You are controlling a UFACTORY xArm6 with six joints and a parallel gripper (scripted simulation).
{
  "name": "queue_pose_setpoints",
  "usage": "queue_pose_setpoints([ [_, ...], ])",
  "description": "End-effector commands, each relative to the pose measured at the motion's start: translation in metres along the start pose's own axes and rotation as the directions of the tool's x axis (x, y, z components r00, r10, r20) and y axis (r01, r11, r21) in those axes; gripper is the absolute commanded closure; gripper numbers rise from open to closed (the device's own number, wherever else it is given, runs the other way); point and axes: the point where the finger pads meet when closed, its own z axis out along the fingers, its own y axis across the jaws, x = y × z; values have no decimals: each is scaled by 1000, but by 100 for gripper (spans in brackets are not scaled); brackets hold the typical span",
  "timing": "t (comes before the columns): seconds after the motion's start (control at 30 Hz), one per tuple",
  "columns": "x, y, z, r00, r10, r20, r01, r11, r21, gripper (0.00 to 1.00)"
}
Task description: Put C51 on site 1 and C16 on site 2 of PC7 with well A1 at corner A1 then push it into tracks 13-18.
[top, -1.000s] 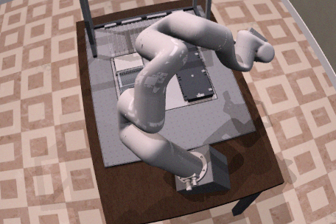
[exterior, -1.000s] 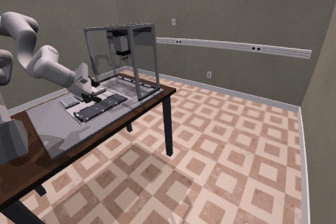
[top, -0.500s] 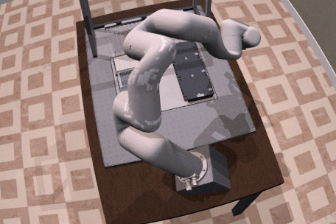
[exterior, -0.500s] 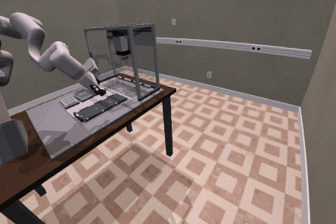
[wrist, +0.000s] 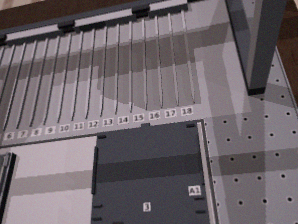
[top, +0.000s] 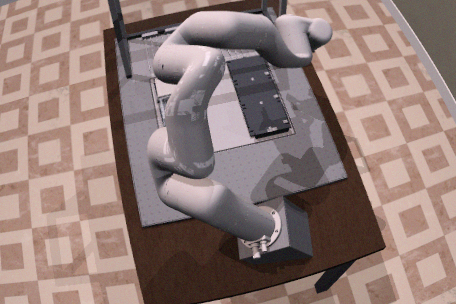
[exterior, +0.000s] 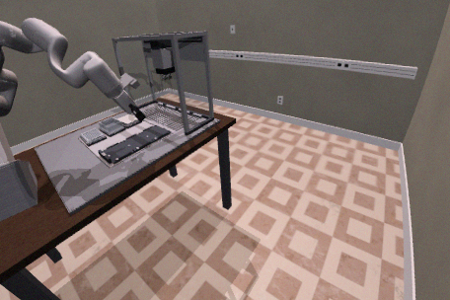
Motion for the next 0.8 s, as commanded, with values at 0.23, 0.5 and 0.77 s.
queue_pose_setpoints([
  [0.23, 14, -35, 20, 974, -210, 89, 209, 978, 20, 0],
  [0.5, 22, -66, 39, 917, -369, 152, 365, 929, 54, 0],
  [0.77, 26, -93, 53, 831, -518, 203, 508, 855, 101, 0],
])
